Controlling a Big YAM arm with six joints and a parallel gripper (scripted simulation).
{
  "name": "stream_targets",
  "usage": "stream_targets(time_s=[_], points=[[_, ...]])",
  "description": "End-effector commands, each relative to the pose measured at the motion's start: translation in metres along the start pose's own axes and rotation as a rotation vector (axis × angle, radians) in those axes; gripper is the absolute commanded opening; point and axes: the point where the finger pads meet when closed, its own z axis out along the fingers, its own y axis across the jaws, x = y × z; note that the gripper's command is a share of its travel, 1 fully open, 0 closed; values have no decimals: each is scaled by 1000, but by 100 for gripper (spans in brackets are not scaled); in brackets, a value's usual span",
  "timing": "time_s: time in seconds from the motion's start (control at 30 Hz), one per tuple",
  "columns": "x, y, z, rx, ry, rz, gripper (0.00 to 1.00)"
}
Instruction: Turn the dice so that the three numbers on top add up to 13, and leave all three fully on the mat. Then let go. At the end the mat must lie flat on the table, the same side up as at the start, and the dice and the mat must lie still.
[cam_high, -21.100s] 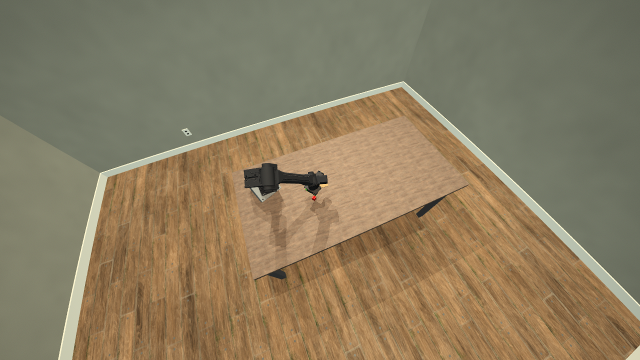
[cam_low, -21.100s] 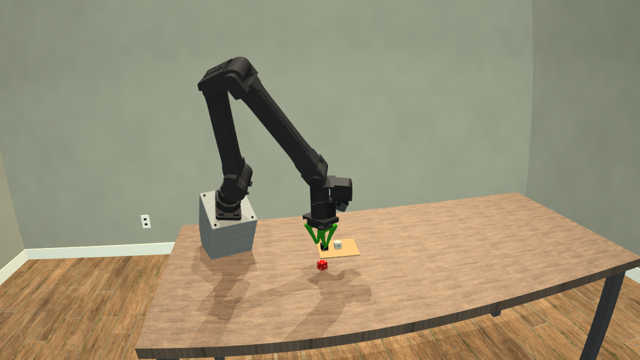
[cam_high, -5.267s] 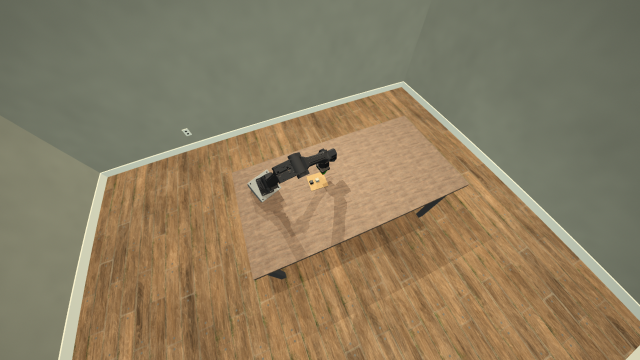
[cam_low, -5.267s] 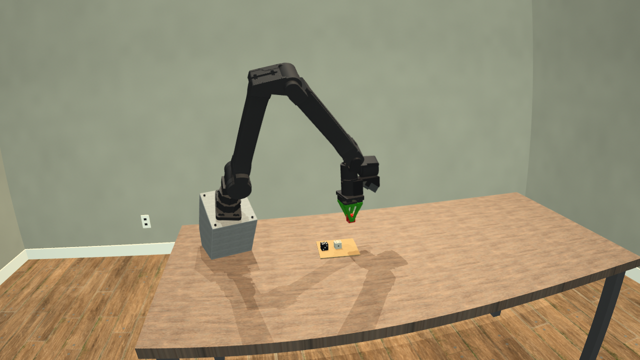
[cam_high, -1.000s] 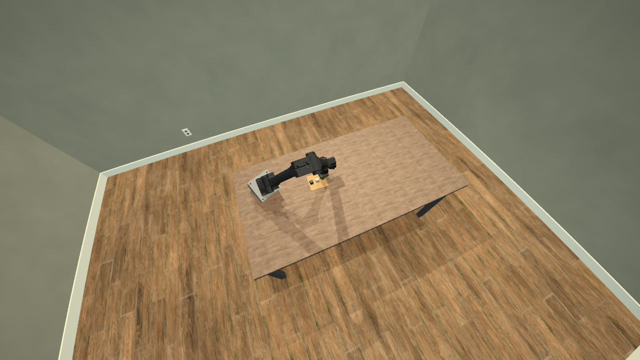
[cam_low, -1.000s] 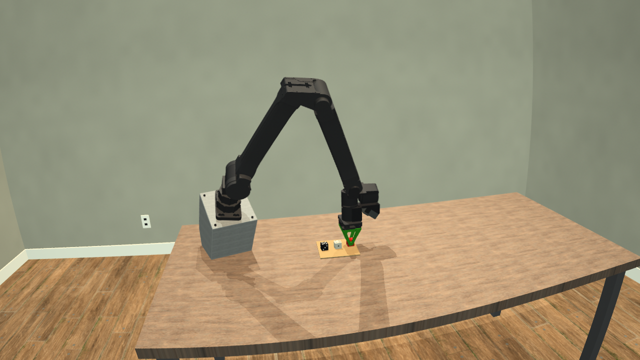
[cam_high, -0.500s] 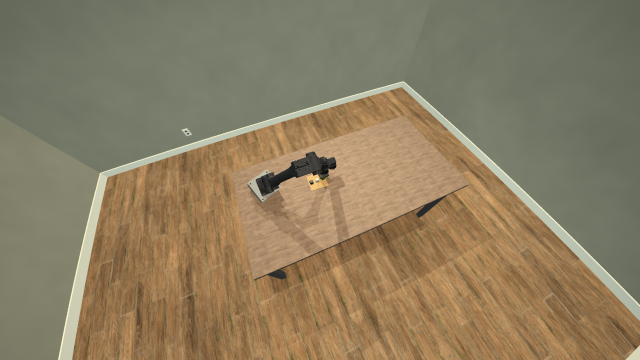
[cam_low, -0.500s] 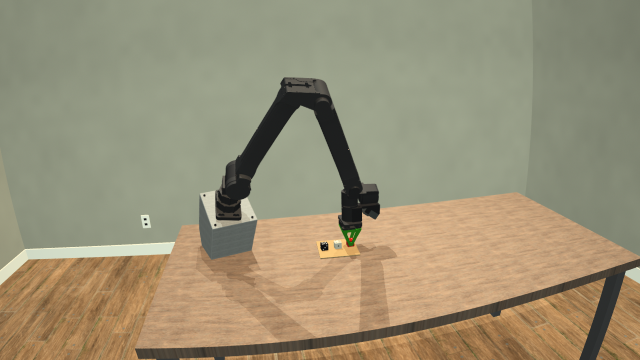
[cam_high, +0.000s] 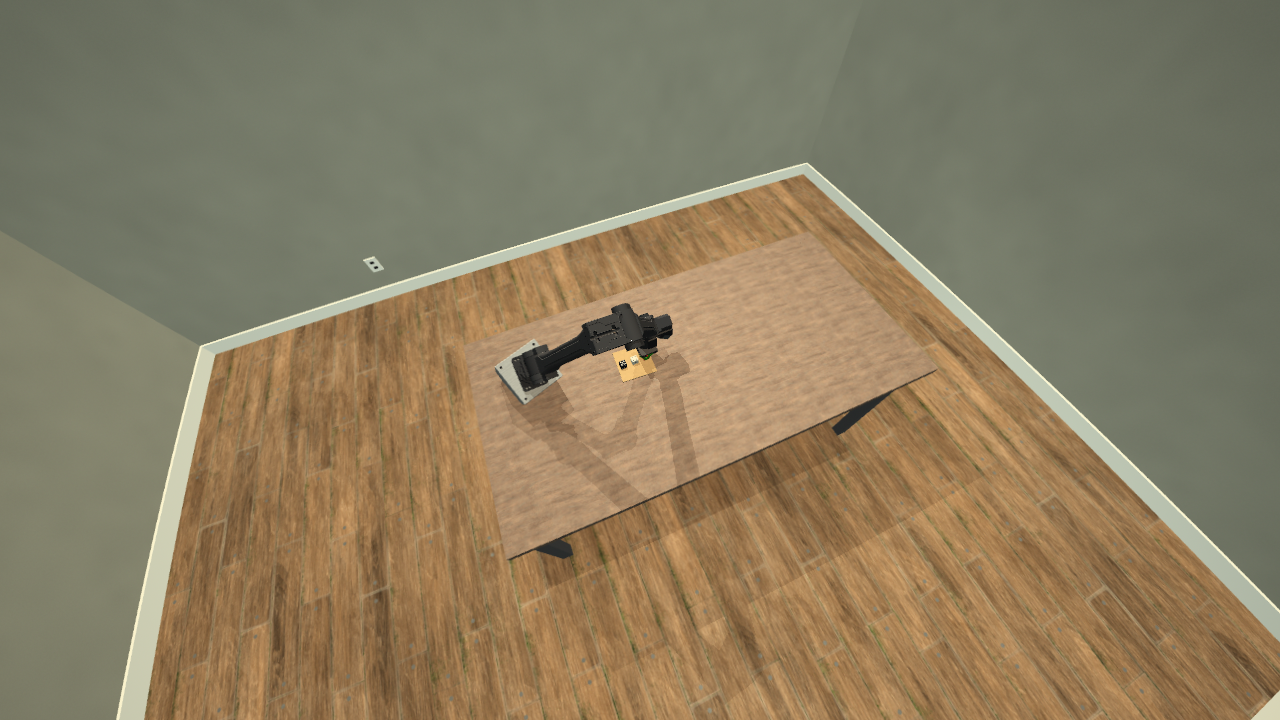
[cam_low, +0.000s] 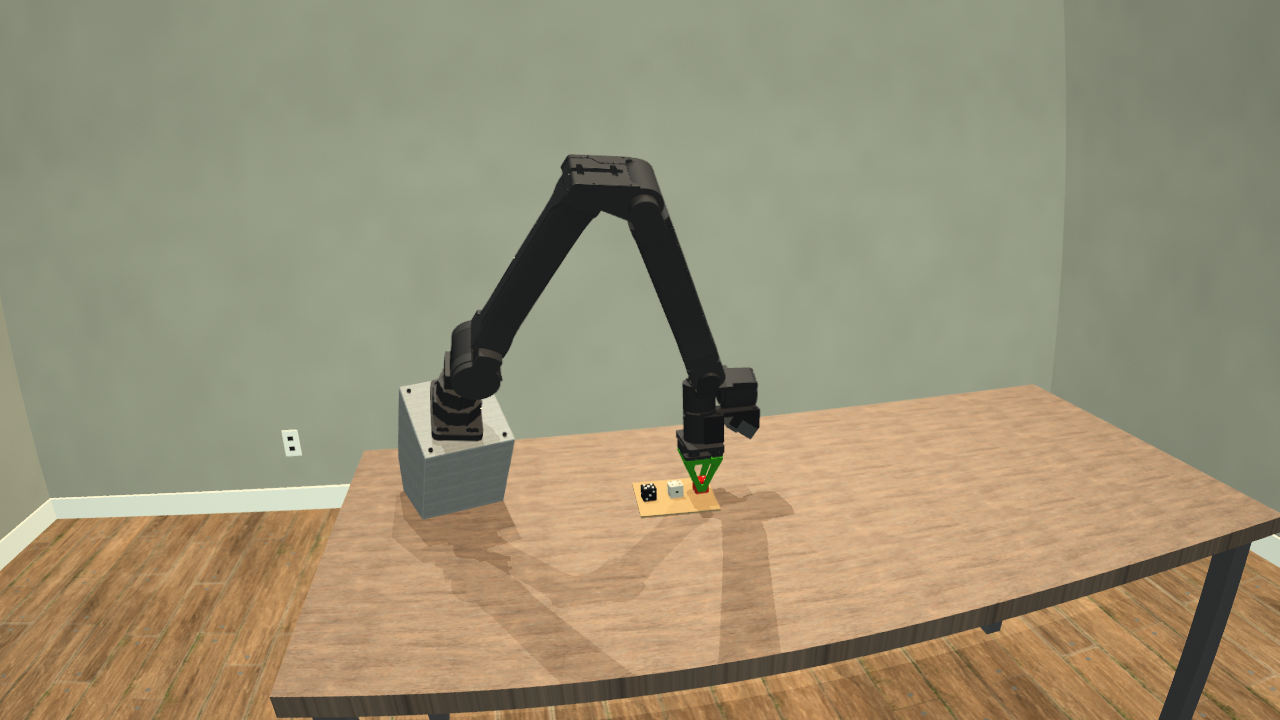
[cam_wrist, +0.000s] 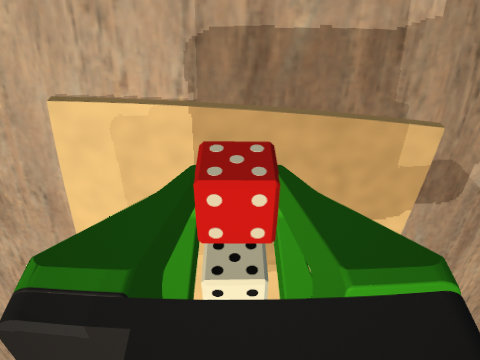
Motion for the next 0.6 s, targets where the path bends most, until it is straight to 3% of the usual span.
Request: stream_targets(time_s=[0.0,0.57], points=[[-9,-5,0,-1,-18,9,20],[-11,-6,0,-1,-18,12,20]])
